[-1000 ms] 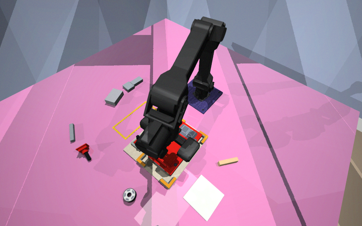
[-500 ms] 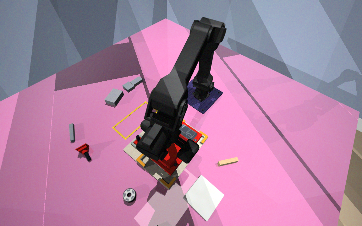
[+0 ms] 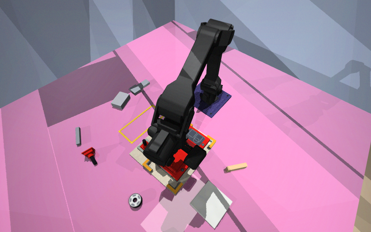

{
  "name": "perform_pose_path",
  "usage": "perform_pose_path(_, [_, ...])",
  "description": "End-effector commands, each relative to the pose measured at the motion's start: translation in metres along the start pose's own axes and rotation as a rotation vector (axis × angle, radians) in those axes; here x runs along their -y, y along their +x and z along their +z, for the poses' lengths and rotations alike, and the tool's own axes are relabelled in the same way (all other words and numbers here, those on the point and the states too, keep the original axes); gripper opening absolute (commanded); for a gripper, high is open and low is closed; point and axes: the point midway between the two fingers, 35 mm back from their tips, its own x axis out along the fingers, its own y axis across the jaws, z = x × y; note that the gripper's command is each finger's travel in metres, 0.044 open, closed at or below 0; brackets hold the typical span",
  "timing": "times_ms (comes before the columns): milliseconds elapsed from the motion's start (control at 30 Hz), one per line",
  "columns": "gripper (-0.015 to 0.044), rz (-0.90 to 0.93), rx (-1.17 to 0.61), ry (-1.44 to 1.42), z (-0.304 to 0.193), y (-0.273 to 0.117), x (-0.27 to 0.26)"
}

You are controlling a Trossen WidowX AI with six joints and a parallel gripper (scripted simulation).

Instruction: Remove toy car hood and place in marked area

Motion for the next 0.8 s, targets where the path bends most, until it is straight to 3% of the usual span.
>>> perform_pose_path(0, [0.0440, -0.006, -0.008, 0.005, -0.002, 0.006, 0.001])
perform_pose_path(767, [0.0440, -0.006, -0.008, 0.005, -0.003, 0.017, 0.001])
